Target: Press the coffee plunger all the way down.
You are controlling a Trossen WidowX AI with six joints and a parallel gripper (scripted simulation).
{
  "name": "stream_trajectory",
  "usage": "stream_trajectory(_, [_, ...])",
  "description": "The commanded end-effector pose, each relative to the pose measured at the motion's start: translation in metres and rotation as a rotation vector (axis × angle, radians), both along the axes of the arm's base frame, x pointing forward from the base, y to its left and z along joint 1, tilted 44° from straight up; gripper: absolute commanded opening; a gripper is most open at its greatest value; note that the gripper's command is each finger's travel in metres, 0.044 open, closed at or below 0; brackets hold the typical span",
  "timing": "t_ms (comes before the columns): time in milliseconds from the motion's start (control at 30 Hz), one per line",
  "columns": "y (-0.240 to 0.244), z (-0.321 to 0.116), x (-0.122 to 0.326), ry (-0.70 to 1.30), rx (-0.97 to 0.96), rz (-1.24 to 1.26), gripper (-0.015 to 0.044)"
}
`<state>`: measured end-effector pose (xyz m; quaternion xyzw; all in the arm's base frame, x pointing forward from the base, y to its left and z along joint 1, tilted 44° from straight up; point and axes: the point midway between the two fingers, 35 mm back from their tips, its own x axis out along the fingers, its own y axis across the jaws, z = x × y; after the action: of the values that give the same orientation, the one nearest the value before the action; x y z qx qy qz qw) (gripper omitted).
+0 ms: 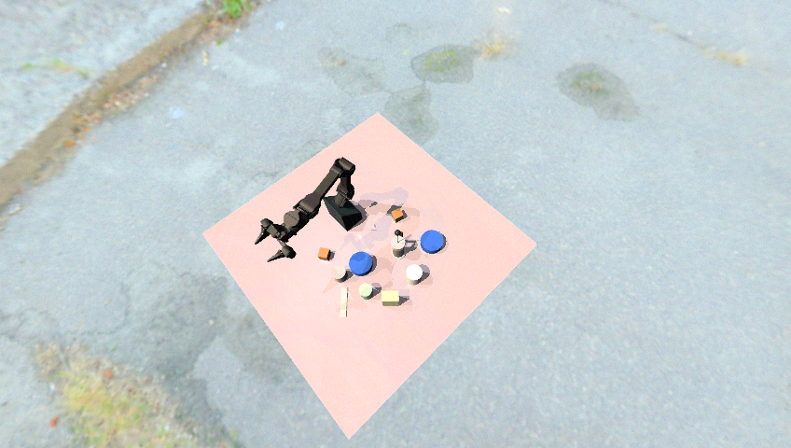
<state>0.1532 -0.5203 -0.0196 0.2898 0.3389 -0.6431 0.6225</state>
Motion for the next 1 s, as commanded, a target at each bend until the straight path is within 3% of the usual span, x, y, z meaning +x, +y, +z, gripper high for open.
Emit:
stream_trajectory(0, [0.035,0.032,0.053,-0.147,0.027,0.197,0.044])
stream_trajectory(267, [0.13,0.091,0.134,-0.417,0.097,0.581,0.044])
stream_trajectory(467, [0.215,0.135,0.17,-0.612,0.158,0.861,0.044])
stream_trajectory(833, [0.386,0.21,0.174,-0.969,0.305,1.393,0.044])
stream_trajectory(967, [0.41,0.219,0.17,-1.018,0.329,1.469,0.044])
